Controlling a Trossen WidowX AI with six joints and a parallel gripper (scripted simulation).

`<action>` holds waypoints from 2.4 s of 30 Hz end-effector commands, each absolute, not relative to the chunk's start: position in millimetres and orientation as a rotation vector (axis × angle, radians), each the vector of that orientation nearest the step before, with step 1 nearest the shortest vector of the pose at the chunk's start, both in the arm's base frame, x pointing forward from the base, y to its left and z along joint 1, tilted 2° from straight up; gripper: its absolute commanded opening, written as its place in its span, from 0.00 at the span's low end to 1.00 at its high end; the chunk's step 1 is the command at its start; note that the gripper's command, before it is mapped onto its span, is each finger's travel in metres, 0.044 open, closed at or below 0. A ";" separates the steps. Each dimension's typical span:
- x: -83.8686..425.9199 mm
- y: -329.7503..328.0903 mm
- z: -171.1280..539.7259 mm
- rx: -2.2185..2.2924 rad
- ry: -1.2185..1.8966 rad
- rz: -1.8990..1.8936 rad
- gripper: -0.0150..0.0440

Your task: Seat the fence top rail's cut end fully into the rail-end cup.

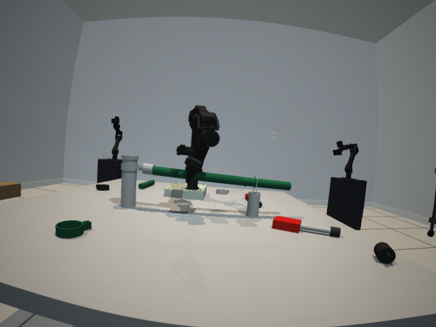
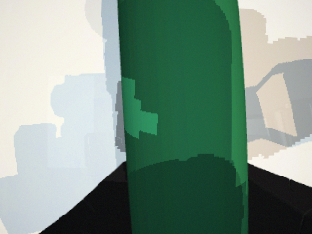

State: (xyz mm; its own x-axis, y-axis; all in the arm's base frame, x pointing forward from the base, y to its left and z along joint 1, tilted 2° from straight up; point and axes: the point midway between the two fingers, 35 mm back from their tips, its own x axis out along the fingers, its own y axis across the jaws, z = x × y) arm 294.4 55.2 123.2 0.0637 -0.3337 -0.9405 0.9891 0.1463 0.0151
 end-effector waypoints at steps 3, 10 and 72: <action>294.5 55.2 123.3 0.873 0.990 -1.220 0.25; 294.6 54.6 123.4 0.873 0.990 -1.220 0.25; 300.9 18.6 131.9 0.871 0.987 -1.221 0.25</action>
